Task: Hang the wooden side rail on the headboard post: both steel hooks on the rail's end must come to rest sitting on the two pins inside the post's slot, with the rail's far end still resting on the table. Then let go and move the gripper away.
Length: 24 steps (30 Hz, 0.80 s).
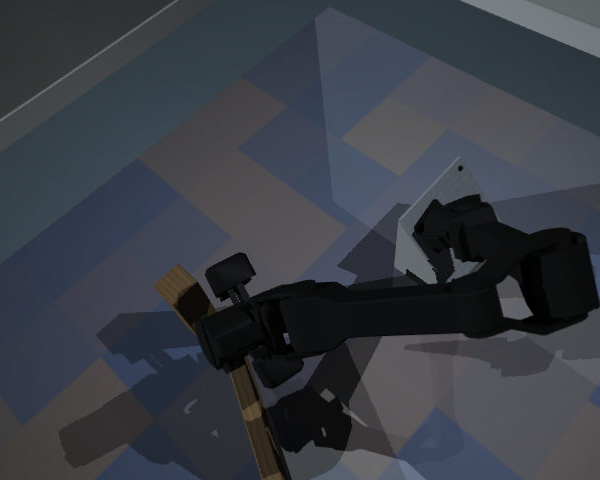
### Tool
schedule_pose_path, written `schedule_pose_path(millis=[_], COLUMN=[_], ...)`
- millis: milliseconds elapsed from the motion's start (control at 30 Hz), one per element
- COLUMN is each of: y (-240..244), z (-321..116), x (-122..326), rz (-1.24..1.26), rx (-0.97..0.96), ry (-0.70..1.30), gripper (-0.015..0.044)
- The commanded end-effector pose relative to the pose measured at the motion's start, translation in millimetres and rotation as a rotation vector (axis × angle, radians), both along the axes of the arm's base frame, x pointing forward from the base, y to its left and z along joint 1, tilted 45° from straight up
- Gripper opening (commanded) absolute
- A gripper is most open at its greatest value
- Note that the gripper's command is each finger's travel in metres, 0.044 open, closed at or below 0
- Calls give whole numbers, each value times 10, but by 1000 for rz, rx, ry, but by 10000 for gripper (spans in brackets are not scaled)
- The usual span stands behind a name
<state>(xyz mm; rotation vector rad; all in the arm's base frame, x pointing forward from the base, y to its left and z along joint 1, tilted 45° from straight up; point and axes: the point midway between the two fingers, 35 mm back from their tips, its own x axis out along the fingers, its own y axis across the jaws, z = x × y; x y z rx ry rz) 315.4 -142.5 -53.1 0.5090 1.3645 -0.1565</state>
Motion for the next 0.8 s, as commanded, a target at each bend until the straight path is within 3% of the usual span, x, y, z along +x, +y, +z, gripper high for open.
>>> schedule_pose_path(millis=[0, 400, 767], y=[-13, -49, -52], z=[38, 301, 320], x=[193, 513, 530], rz=[490, 1266, 1303], rx=[103, 238, 239], ry=[-83, -542, -578], gripper=[440, 440, 440])
